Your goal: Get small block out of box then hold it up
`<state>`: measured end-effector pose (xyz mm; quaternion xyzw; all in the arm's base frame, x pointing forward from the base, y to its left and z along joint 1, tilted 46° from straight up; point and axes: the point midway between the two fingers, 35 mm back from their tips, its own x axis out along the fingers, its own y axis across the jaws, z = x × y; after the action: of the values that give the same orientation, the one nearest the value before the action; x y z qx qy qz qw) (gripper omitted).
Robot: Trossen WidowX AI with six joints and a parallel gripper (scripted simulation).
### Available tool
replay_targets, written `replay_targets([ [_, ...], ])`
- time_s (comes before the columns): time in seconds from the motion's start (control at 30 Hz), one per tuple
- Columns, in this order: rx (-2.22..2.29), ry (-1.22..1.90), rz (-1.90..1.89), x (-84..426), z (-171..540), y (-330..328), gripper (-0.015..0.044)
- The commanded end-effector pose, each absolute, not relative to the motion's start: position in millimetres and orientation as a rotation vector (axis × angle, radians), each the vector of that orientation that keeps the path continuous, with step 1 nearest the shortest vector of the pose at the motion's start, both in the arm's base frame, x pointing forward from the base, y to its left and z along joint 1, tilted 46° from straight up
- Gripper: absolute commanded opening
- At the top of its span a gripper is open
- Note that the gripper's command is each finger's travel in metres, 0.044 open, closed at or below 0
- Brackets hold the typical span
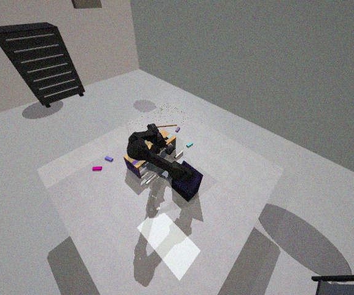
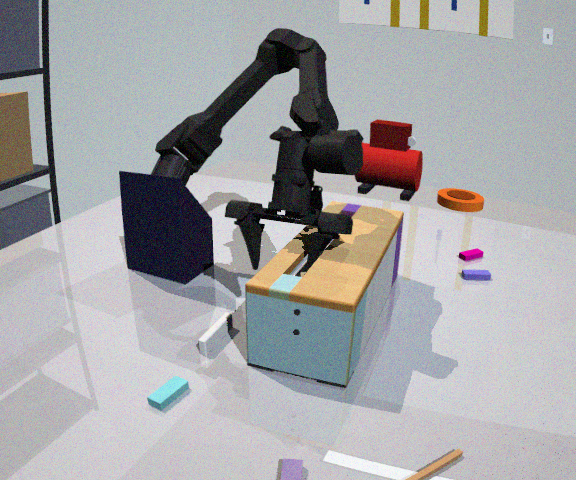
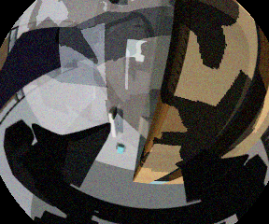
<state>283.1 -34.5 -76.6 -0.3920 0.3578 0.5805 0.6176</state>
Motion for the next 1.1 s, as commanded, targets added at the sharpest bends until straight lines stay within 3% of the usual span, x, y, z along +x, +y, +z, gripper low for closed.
replay_targets([
  [0.0,-0.903,0.832,1.334,282.1,-74.4,-32.0,0.0400],
  [1.07,-0.907,0.834,1.332,283.8,-114.4,-72.4,0.0400],
])
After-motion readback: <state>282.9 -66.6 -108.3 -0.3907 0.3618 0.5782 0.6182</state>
